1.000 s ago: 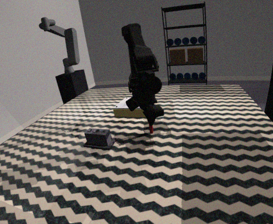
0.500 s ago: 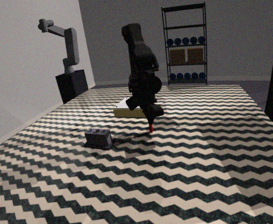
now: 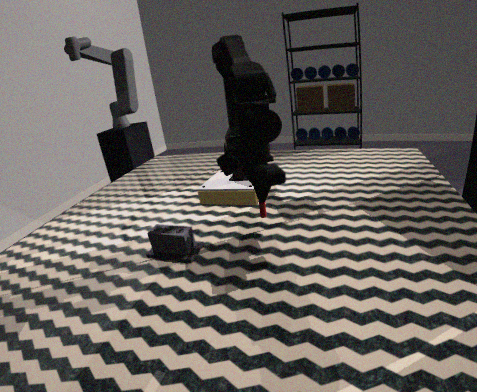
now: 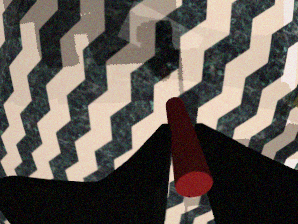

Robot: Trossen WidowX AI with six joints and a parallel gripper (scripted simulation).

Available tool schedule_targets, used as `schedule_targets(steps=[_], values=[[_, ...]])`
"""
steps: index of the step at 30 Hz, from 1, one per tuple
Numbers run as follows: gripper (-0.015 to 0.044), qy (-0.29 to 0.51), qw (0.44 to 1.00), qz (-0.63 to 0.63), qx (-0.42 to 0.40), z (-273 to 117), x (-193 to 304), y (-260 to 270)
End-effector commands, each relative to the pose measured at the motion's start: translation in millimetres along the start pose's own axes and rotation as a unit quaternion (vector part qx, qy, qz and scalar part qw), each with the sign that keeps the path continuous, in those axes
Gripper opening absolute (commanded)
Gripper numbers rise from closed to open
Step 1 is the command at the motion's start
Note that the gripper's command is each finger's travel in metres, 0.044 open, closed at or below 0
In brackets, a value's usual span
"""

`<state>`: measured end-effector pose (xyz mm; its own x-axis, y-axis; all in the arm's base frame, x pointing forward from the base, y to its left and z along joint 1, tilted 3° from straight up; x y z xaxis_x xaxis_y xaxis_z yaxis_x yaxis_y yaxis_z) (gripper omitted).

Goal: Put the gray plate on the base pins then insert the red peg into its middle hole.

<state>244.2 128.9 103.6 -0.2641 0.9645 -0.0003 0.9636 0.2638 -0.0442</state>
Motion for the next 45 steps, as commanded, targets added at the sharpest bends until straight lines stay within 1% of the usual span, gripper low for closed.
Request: schedule_targets(steps=[1,9,10,45], values=[[0.0,0.004,1.0,0.001,-0.006,-18.7,0.9,2.3],[0.0,0.004,1.0,0.001,-0.006,-44.0,0.6,1.4],[0.0,0.0,1.0,0.001,0.0,-28.2,-0.4,0.7],[0.0,-0.001,1.0,0.001,-0.005,-33.0,-89.8,41.8]])
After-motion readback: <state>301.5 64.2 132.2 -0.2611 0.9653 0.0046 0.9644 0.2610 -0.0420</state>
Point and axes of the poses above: the point midway between the two fingers, 35 mm back from their tips, its own z axis out along the fingers, its own y axis across the jaws, x = y × z, the point moved 4 cm from there along -z, back along the fingers, and after that the axes turned 14 degrees about z, right-handed, at the moved point
